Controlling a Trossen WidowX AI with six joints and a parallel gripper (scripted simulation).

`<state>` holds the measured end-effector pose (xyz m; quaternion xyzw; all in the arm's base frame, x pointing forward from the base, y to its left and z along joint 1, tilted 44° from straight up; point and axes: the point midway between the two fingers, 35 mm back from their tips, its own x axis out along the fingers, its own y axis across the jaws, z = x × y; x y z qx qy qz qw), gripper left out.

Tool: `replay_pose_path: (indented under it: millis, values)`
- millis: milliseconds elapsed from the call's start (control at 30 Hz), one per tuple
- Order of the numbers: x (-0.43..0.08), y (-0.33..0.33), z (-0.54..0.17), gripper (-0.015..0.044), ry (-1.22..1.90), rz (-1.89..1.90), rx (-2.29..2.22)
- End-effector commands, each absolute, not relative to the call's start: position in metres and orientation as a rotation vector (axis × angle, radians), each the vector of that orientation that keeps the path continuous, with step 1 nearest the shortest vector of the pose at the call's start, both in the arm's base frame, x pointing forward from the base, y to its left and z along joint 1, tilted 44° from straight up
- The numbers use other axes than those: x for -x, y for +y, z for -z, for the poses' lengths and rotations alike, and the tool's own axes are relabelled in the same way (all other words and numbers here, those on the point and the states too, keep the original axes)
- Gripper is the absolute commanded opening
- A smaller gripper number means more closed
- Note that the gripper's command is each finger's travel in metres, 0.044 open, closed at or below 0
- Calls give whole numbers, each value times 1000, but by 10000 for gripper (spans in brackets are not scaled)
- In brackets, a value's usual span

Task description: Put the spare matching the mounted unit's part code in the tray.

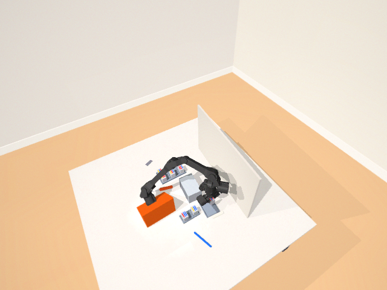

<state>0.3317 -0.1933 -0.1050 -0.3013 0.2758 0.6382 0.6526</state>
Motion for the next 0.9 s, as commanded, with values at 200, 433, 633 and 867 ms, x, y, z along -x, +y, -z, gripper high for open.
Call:
replay_pose_path:
  millis: [200,433,633,867]
  values:
    - [-332,-186,111,0,625,-1449,677]
    - [-332,-183,115,0,625,-1449,677]
    - [-331,-179,118,0,624,-1449,677]
    - [-331,-176,122,0,624,-1450,677]
